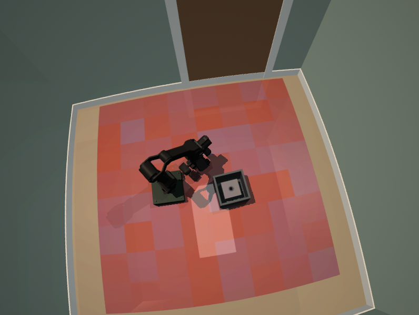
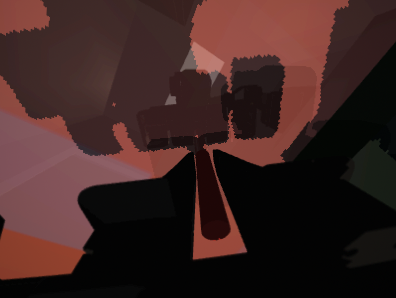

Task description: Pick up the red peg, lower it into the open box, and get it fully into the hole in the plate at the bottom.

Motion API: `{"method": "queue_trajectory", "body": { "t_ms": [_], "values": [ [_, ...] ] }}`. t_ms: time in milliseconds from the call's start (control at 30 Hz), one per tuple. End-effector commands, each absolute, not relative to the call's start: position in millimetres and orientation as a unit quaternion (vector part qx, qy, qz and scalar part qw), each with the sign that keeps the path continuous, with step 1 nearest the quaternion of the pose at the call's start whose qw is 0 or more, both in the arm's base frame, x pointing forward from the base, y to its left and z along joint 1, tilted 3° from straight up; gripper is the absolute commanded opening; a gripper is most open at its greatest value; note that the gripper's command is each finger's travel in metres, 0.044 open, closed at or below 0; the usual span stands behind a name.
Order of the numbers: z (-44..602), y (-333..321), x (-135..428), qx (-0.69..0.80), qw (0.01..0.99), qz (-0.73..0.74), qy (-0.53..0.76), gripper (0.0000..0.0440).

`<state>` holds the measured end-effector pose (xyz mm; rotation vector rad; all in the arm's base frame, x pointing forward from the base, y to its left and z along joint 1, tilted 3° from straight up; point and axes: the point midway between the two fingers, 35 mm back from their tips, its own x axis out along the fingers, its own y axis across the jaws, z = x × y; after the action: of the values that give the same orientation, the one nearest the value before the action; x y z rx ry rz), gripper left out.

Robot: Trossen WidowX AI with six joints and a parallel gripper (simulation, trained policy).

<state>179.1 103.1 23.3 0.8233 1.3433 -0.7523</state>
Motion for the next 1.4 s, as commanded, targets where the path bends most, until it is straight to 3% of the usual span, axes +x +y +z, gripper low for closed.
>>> {"method": "queue_trajectory", "body": {
  "t_ms": [0,733,1367],
  "values": [
    [23.8,103.9,179.2,0.363,0.632,-0.327,0.602,0.0],
    [103.1,66.9,217.8,0.311,0.733,-0.288,0.533,0.0],
    [146.2,6.0,263.4,0.322,0.749,-0.325,0.479,0.0]
  ]
}}
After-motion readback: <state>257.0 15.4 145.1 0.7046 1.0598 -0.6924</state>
